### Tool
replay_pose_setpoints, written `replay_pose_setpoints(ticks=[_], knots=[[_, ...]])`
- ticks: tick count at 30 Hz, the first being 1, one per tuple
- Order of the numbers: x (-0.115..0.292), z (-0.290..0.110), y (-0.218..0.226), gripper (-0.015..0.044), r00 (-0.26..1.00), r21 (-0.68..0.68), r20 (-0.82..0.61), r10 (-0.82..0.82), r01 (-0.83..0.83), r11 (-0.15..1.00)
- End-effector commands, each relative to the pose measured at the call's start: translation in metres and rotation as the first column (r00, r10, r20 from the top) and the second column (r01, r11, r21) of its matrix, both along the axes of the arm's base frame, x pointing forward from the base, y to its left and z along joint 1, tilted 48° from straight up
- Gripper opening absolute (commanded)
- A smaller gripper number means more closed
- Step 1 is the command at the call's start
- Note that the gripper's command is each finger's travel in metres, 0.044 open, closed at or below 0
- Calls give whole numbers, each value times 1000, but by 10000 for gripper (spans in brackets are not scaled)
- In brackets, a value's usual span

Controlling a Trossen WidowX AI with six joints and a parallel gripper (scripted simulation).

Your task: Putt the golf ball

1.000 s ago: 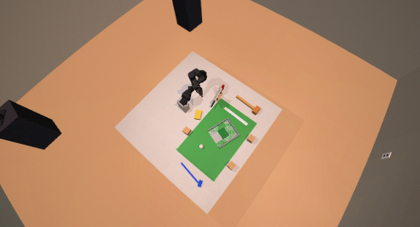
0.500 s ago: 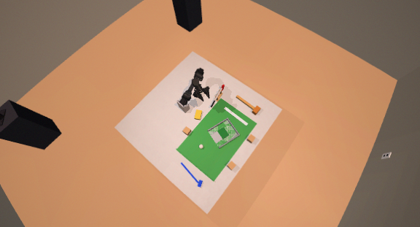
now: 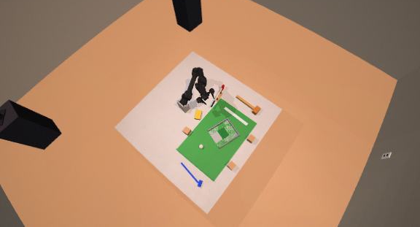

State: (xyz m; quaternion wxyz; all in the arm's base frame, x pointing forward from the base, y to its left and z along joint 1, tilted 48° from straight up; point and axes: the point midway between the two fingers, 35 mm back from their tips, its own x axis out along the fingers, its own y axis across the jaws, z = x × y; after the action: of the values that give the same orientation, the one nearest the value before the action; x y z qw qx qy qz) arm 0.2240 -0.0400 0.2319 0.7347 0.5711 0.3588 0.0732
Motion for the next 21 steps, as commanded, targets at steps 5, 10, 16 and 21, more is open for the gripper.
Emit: replay_pose_setpoints(ticks=[5, 10, 16, 21], knots=[[20, -29, 84, 440, 525, -639, 244, 815, -546, 542], [19, -35, 104, 440, 308, -758, 252, 917, -527, 385], [16, -42, 127, 440, 36, -870, 233, 972, -438, 225], [10, -51, 145, 440, -183, -934, 199, 963, -334, 130]])
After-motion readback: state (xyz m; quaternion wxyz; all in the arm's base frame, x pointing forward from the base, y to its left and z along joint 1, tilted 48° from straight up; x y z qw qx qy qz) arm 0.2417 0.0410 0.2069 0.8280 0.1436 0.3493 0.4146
